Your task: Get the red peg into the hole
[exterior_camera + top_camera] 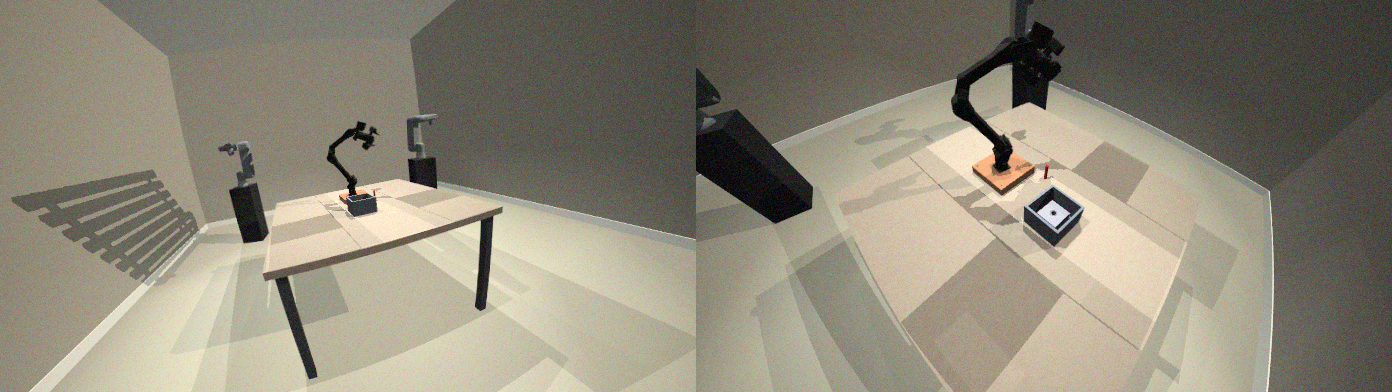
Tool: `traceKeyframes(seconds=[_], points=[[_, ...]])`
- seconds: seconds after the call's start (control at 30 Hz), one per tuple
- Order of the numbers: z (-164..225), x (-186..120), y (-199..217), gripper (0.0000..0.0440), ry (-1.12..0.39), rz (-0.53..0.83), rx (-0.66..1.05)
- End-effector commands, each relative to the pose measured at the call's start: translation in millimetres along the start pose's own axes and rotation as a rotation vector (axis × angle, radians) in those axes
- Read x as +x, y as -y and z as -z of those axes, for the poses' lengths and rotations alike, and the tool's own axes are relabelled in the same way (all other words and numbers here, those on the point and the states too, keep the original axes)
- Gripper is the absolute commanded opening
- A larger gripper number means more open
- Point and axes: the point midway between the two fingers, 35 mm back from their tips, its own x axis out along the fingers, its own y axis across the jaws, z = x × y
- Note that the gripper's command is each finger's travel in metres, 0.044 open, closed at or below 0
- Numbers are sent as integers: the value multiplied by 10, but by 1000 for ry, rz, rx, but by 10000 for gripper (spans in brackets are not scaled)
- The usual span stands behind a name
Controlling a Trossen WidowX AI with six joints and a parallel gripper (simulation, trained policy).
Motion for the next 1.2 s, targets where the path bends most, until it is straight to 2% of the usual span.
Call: traceKeyframes(seconds=[0.0, 0.3, 0.63, 0.9, 1.17], points=[[-427, 108, 144, 440, 129, 47, 50], [-1282, 148, 555, 440, 391, 165, 167], [-2046, -15, 1187, 440, 643, 333, 331], [-2466, -202, 1781, 440, 798, 486, 490], [-2693, -305, 2281, 440, 886, 595, 630]])
